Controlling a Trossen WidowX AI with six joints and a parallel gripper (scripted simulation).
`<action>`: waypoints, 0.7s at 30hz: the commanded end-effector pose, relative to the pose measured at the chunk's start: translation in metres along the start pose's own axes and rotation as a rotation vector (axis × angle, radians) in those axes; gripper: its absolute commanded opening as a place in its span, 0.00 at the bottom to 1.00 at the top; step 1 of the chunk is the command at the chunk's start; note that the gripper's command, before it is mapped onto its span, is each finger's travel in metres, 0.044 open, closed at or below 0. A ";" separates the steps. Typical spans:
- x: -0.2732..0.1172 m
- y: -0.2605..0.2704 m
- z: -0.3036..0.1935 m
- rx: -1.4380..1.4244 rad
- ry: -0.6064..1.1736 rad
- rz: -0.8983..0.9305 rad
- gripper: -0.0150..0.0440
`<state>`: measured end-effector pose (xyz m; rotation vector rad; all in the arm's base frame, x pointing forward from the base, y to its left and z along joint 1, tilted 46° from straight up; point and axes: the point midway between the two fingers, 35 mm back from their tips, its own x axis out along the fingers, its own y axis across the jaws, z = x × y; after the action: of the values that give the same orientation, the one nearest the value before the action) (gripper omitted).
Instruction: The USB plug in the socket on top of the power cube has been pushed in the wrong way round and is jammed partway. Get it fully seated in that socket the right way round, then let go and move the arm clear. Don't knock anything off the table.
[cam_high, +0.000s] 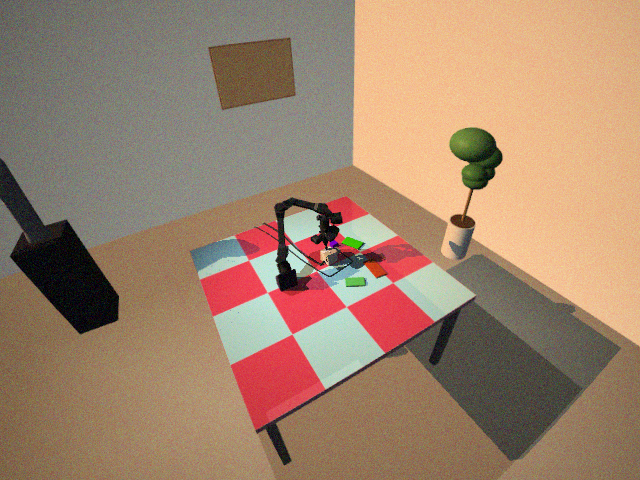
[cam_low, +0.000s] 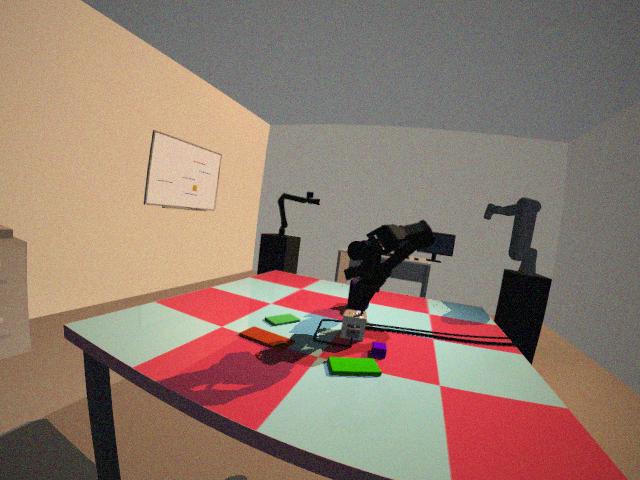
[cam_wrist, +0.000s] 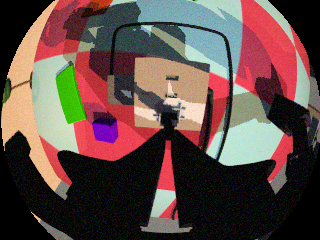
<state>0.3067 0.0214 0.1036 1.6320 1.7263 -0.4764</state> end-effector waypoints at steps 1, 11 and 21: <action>0.000 0.000 0.000 -0.001 0.000 0.000 0.25; -0.002 0.000 0.000 0.000 0.000 0.000 0.25; -0.008 0.000 0.000 0.000 0.000 0.000 0.25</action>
<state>0.3062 0.0173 0.1079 1.6375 1.7263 -0.4772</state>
